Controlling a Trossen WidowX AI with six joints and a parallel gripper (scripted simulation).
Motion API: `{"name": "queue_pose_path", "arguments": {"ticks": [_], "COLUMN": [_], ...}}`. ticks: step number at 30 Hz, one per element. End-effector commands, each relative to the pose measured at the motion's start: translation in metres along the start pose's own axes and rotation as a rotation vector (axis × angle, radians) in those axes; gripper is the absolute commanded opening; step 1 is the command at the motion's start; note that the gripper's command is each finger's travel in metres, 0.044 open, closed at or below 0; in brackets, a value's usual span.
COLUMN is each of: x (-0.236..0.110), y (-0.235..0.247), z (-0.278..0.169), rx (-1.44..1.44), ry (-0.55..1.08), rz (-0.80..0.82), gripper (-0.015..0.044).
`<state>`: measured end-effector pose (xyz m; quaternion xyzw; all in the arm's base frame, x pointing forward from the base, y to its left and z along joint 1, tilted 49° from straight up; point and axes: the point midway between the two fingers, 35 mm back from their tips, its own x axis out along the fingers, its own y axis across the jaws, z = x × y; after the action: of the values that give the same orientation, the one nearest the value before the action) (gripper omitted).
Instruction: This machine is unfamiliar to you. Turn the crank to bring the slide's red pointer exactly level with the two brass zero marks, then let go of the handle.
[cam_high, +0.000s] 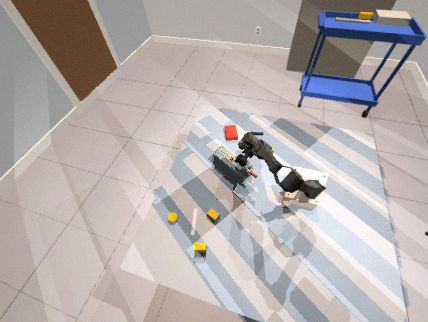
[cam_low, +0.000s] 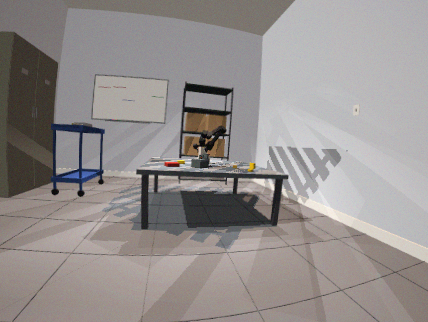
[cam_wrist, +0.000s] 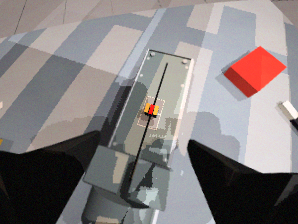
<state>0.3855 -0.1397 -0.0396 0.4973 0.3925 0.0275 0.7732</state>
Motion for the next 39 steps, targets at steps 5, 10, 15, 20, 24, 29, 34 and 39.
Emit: {"name": "queue_pose_path", "arguments": {"ticks": [5,10,15,20,24,29,34,39], "x": [0.0,0.0,0.0,0.0,0.0,0.0,0.0,0.0], "y": [-0.0001,-0.0001,-0.0001,-0.0001,0.0,0.0,0.0,0.0], "z": [0.0,0.0,0.0,0.0,0.0,0.0,0.0,0.0], "rx": [0.0,0.0,0.0,0.0,0.0,0.0,0.0,0.0], "ry": [0.0,0.0,0.0,0.0,0.0,0.0,0.0,0.0], "rz": [-0.001,-0.001,-0.001,-0.001,0.0,0.0,0.0,0.0], "gripper": [0.0256,0.0125,0.0,0.0,0.0,0.0,0.0053,0.0184]}}
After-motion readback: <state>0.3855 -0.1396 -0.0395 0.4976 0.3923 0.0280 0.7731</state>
